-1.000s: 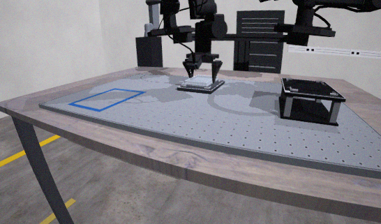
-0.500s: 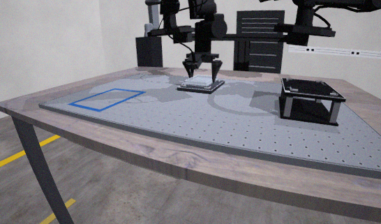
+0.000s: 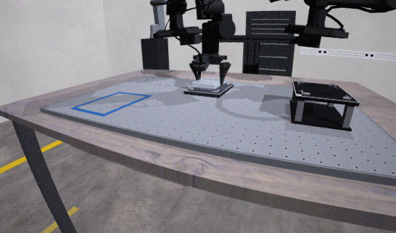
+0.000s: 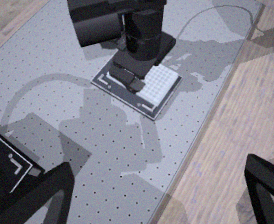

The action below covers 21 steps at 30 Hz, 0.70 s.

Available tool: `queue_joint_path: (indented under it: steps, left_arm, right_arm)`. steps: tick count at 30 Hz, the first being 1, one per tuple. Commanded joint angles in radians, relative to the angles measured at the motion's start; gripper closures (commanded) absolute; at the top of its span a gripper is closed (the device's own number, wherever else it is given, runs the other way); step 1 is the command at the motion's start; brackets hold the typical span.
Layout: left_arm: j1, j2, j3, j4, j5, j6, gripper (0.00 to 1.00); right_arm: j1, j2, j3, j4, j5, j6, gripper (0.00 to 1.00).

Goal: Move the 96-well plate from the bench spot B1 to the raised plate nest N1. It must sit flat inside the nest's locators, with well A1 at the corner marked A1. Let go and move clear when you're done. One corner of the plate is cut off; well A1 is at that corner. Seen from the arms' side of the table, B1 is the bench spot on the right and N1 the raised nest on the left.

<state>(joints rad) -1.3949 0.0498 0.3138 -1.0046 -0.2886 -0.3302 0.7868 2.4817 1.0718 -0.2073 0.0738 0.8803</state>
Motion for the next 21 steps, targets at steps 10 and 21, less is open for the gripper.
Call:
queue_joint_path:
  steps: [10, 21]
  left_arm:
    - [-0.010, -0.011, 0.006, -0.013, -0.008, -0.007, 0.00]
    - [-0.010, -0.011, 0.006, -0.013, -0.008, -0.007, 0.00]
  right_arm:
    - [0.008, -0.045, -0.020, -0.015, 0.000, 0.006, 0.18]
    - [0.003, -0.037, -0.006, -0.026, 0.000, 0.001, 0.18]
